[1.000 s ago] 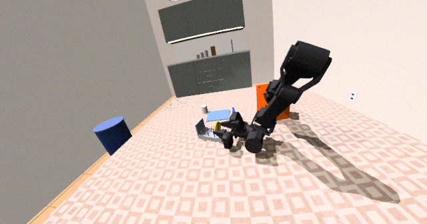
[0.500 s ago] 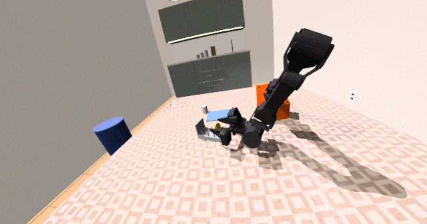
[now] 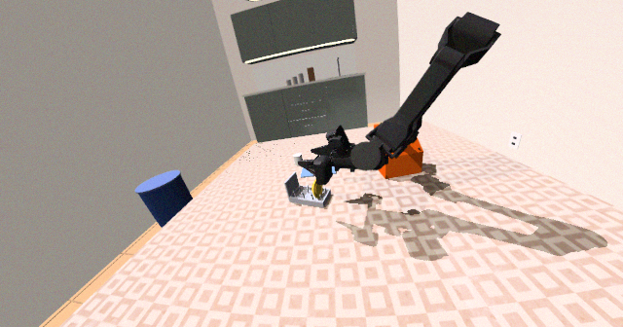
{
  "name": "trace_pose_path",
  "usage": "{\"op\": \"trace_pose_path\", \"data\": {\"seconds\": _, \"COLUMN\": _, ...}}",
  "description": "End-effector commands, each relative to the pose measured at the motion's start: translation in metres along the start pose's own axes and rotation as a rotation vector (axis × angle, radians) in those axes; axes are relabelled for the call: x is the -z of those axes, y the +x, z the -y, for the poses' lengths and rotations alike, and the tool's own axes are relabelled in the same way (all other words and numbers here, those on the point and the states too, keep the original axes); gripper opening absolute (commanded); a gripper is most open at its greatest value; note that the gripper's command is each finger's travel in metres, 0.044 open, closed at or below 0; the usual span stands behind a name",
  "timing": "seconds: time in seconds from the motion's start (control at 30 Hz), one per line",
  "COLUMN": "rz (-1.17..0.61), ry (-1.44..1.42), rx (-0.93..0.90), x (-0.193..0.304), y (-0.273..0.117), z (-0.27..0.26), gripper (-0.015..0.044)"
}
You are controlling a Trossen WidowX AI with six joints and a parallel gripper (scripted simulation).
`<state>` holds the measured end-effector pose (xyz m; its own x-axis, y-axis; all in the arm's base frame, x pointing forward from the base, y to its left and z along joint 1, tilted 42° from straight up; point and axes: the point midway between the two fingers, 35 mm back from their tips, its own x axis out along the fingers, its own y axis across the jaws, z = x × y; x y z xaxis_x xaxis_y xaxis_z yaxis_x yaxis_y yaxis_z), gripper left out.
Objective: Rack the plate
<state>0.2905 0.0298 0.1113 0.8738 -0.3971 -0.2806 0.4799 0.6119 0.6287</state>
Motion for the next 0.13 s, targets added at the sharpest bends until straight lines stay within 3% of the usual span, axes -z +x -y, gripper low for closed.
{"op": "trace_pose_path", "data": {"seconds": 0.0, "rz": -0.009, "ry": -0.017, "rx": 0.002, "x": -0.0002, "y": 0.0002, "z": -0.0011, "gripper": 0.04}}
{"op": "trace_pose_path", "data": {"seconds": 0.1, "rz": -0.022, "ry": -0.063, "rx": 0.024, "x": 0.0003, "y": 0.0051, "z": 0.0013, "gripper": 0.04}}
